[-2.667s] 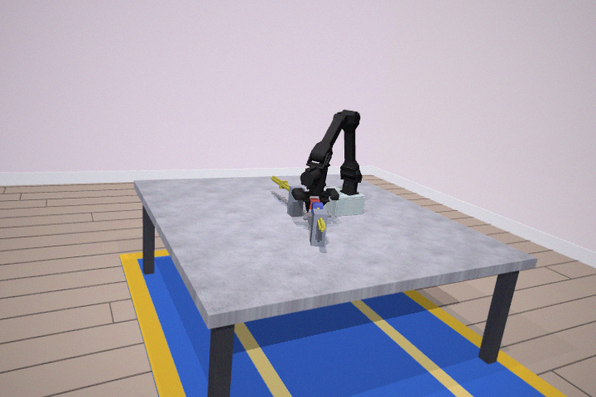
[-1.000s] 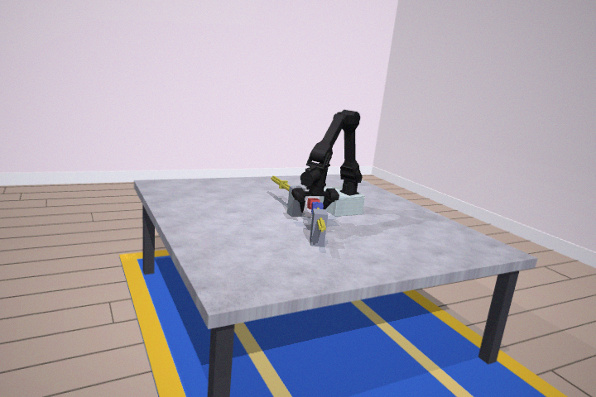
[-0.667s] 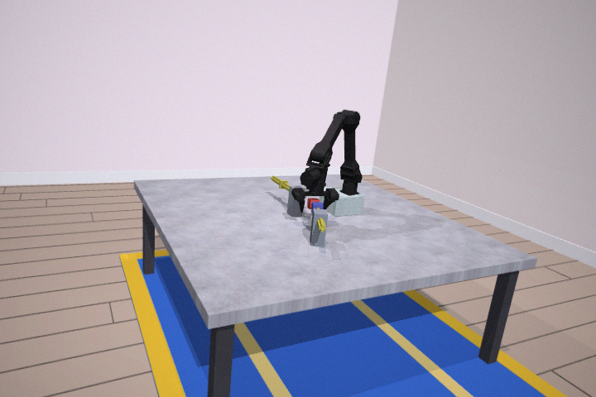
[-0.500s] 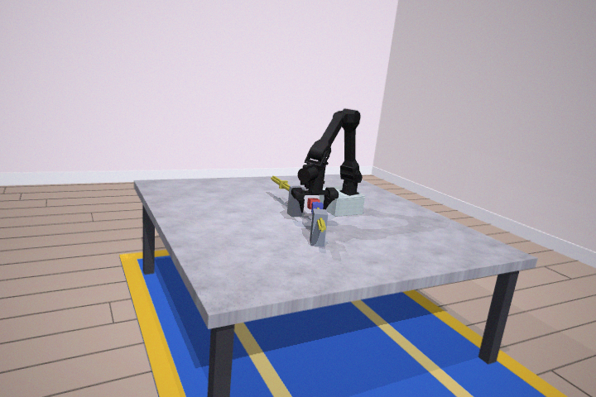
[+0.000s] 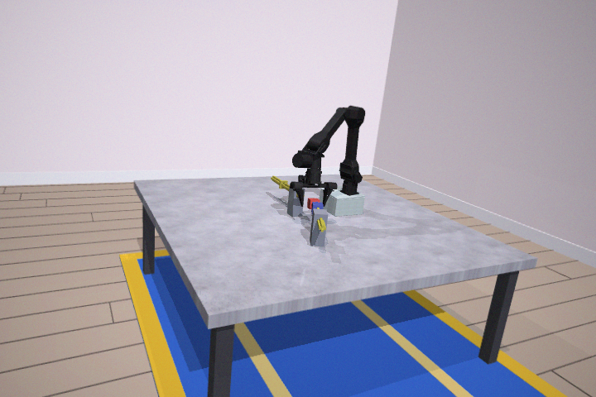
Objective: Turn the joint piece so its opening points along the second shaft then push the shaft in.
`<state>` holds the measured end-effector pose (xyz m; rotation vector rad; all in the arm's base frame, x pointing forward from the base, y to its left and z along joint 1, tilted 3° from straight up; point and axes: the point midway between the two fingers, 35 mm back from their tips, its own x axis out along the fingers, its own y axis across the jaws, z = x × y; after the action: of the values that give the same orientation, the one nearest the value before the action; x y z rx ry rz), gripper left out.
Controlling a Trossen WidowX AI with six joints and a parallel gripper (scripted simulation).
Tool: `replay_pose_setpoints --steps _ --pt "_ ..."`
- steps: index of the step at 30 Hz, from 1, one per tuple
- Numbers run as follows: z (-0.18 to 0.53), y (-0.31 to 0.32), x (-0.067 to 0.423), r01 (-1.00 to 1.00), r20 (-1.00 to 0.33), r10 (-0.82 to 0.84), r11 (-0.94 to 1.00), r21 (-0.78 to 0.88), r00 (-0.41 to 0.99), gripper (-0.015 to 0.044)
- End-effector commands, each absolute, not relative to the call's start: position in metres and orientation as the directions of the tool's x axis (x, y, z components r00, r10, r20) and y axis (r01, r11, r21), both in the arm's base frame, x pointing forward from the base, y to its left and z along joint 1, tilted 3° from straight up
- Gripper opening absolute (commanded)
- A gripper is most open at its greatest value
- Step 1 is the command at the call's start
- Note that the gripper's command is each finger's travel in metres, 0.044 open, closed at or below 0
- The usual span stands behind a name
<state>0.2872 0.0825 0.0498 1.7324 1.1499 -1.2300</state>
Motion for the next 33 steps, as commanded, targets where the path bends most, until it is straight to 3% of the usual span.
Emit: replay_pose_setpoints --steps 1,8,20,33 --pt "0.052 0.083 0.286 0.936 -0.948 0.275 -0.347 0.059 0.161 0.0440" --pt "0.054 0.083 0.287 0.950 -0.953 0.262 -0.305 0.067 0.152 0.0440" --pt "0.085 0.085 0.293 0.985 -0.969 0.211 0.086 0.151 0.130 0.0440" --pt "0.120 0.087 0.294 0.848 -0.982 0.155 0.502 0.173 0.108 0.0440"
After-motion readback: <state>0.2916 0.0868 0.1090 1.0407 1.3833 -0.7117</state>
